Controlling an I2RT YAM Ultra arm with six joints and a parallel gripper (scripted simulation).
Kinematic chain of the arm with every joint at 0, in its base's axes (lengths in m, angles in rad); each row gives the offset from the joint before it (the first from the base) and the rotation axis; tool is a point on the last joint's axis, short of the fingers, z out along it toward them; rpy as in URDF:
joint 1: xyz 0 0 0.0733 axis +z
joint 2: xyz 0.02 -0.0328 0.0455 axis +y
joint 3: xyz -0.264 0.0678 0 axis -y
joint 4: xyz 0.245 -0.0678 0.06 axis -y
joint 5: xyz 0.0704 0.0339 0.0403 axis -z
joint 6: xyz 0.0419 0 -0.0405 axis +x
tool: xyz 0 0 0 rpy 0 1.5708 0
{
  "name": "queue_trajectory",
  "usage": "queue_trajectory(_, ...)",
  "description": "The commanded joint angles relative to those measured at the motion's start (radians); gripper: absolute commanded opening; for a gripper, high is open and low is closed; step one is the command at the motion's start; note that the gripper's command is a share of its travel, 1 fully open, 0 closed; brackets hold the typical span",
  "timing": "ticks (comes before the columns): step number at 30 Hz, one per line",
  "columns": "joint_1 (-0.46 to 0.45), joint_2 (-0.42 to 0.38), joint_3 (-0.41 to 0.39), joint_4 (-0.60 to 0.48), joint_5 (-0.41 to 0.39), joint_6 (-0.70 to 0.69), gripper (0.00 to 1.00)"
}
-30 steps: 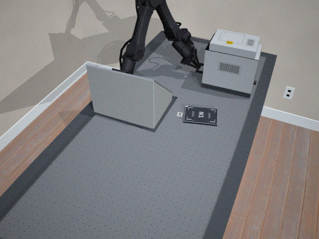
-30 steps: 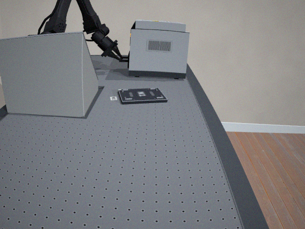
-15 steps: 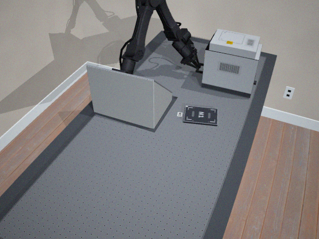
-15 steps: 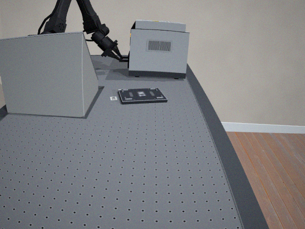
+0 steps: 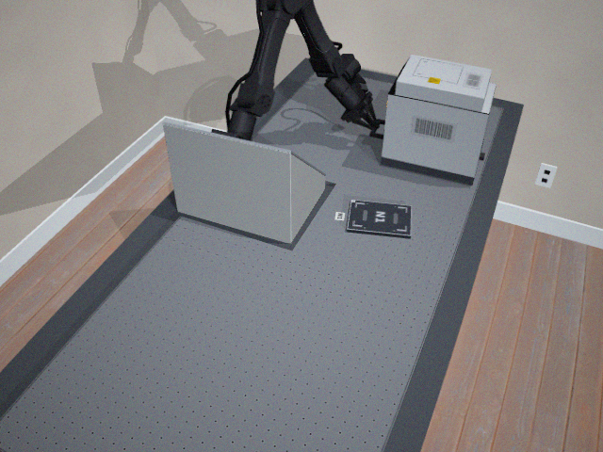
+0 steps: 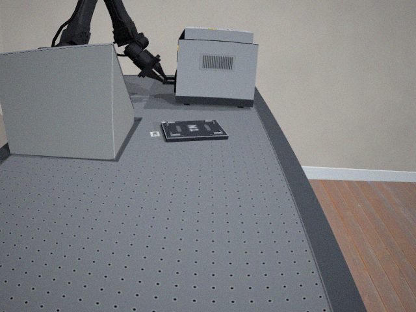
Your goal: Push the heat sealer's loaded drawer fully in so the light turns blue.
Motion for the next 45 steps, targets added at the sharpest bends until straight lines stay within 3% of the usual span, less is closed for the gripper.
queue_trajectory(1, -0.032, 0.036, -0.003, 0.059, 0.037, 0.008, 0.00)
queue_trajectory(43, -0.011, 0.027, -0.022, 0.052, 0.055, 0.021, 0.00)
queue_trajectory(44, -0.011, 0.027, -0.022, 0.052, 0.055, 0.021, 0.30)
queue_trajectory(45, -0.011, 0.027, -0.022, 0.052, 0.055, 0.021, 0.30)
